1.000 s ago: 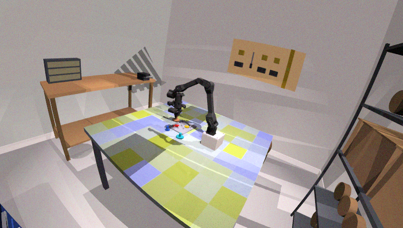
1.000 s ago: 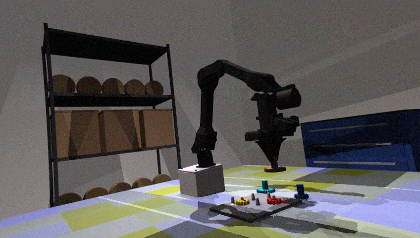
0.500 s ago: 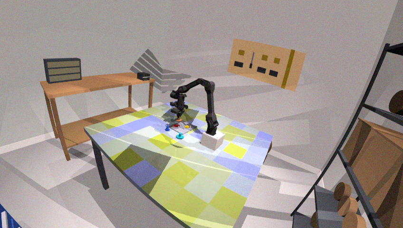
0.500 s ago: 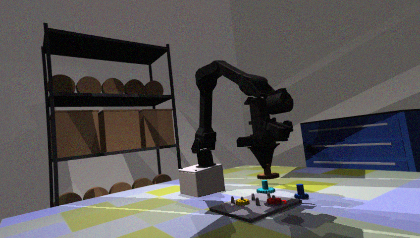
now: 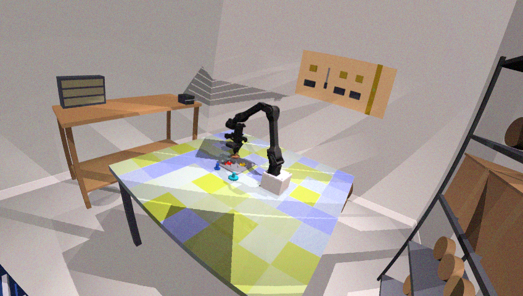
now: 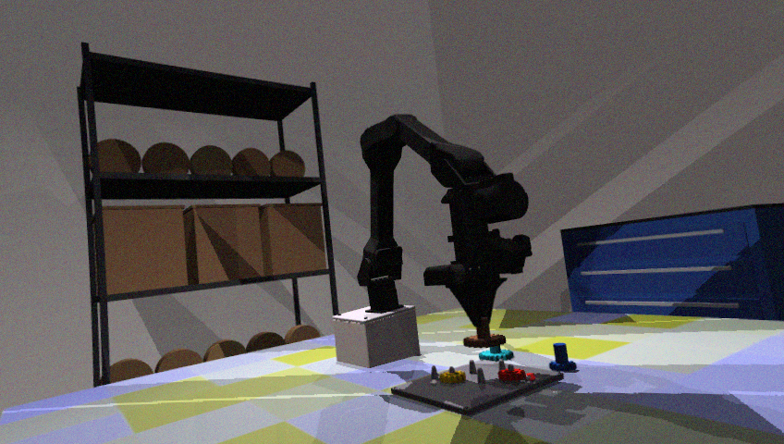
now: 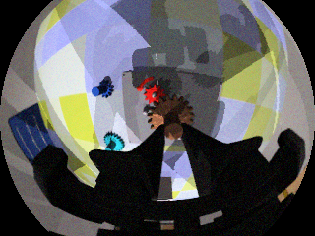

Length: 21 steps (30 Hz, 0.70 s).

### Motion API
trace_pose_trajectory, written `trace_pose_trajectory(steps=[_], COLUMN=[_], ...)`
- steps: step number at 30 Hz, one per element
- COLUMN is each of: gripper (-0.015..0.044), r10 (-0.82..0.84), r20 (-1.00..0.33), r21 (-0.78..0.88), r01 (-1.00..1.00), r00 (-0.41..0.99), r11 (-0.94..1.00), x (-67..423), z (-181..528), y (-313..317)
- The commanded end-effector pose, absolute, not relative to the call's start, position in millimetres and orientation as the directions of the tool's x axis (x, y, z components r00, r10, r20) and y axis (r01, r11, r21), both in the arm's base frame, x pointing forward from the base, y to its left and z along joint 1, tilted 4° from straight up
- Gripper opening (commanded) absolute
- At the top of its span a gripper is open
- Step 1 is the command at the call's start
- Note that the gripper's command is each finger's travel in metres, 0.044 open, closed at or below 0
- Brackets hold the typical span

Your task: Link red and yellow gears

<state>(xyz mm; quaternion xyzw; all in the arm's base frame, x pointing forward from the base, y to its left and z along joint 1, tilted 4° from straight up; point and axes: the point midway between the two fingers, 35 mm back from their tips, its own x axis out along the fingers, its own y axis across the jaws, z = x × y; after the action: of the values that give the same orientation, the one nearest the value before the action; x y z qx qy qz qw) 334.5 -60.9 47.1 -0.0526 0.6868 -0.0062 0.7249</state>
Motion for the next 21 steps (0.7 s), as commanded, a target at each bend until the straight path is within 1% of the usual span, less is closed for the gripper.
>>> trace_pose_trajectory(steps=[1, 21], gripper=[0.0, 0.0], r10=[-0.079, -0.08], r20=[-0.995, -0.995], r21=[-0.083, -0.084], r01=[-0.069, -0.069], r00=[0.059, 0.059], r11=[0.994, 0.994], x=[332.9, 330.9], z=[44.2, 44.0], y=[-70.3, -76.4])
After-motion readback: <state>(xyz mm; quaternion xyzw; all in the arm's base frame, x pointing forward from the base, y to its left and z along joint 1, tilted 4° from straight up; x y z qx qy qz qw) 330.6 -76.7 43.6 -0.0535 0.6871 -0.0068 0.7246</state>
